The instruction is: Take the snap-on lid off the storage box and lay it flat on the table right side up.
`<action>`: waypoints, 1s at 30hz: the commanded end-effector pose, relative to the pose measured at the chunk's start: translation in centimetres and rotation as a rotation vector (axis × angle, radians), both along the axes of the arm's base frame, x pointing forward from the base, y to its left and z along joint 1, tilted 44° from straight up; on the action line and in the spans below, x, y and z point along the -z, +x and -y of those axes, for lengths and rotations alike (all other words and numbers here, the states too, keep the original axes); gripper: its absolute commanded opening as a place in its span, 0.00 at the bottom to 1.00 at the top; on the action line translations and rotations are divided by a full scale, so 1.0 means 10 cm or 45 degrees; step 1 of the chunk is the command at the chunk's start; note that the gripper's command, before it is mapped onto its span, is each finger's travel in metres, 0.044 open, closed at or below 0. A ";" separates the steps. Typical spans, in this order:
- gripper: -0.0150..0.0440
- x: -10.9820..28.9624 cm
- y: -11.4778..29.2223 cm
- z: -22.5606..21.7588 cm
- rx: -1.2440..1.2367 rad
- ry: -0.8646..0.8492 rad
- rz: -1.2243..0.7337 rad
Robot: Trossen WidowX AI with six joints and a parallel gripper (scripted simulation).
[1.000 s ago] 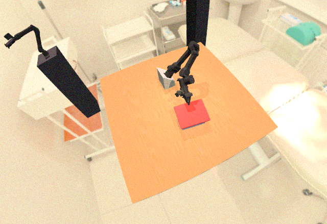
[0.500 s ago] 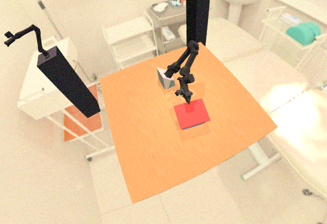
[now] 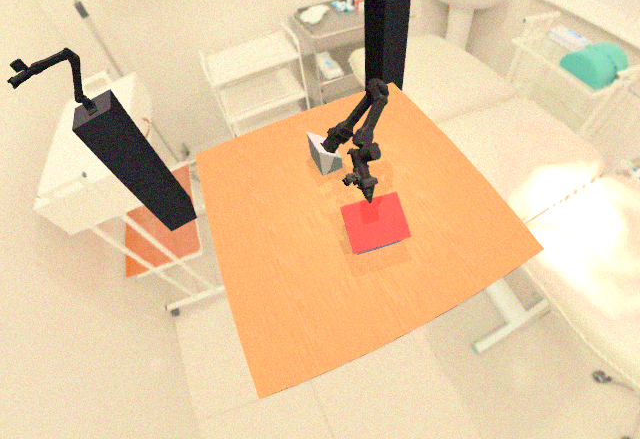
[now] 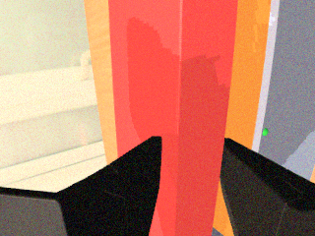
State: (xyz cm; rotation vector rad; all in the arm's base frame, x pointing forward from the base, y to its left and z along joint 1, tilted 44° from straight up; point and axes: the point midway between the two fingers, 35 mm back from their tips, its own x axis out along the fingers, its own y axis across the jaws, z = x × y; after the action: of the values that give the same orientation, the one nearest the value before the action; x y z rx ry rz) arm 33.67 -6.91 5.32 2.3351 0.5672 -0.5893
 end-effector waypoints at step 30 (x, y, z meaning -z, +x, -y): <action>0.25 -0.30 0.22 0.37 -0.002 -0.005 0.008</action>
State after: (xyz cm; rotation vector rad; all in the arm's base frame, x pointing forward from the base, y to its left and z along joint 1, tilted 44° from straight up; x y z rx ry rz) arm 35.57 -10.12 8.03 2.3343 0.5682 -0.5861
